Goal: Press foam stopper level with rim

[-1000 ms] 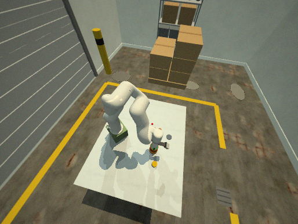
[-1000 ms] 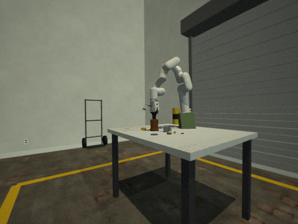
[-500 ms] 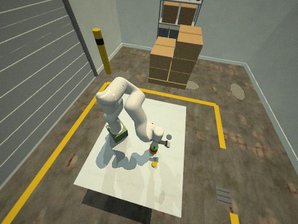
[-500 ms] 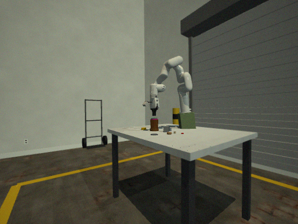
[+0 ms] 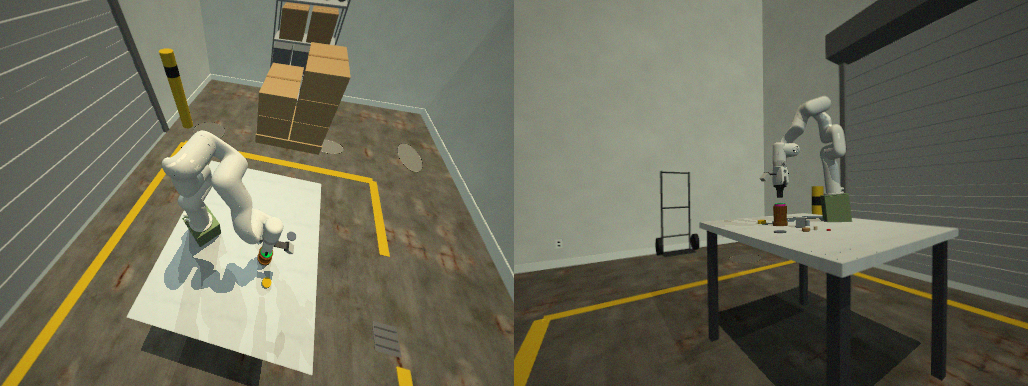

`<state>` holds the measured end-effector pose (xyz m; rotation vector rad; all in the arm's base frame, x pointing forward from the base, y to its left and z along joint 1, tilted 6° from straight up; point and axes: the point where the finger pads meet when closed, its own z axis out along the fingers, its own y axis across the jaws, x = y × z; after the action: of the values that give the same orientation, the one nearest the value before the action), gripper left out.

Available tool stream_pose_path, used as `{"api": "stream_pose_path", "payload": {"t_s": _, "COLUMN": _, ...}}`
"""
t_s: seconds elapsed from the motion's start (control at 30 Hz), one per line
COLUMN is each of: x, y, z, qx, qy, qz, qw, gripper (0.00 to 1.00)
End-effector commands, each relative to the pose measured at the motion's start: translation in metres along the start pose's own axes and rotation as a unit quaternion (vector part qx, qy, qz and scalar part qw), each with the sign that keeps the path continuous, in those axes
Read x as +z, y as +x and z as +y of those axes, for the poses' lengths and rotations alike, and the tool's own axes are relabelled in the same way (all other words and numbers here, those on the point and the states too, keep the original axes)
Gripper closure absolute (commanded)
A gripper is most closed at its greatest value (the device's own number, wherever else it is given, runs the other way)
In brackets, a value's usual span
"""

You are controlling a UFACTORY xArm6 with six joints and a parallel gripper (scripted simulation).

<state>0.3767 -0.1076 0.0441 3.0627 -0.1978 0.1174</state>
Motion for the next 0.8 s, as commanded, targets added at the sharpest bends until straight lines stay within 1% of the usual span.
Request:
{"api": "stream_pose_path", "payload": {"t_s": 0.0, "x": -0.0013, "y": 0.0015, "z": 0.0002, "qx": 0.000, "qy": 0.000, "qz": 0.002, "qw": 1.000, "gripper": 1.00}}
{"api": "stream_pose_path", "payload": {"t_s": 0.33, "x": -0.0012, "y": 0.0015, "z": 0.0002, "qx": 0.000, "qy": 0.000, "qz": 0.002, "qw": 1.000, "gripper": 1.00}}
{"api": "stream_pose_path", "payload": {"t_s": 0.77, "x": 0.0049, "y": 0.0015, "z": 0.0002, "qx": 0.000, "qy": 0.000, "qz": 0.002, "qw": 1.000, "gripper": 1.00}}
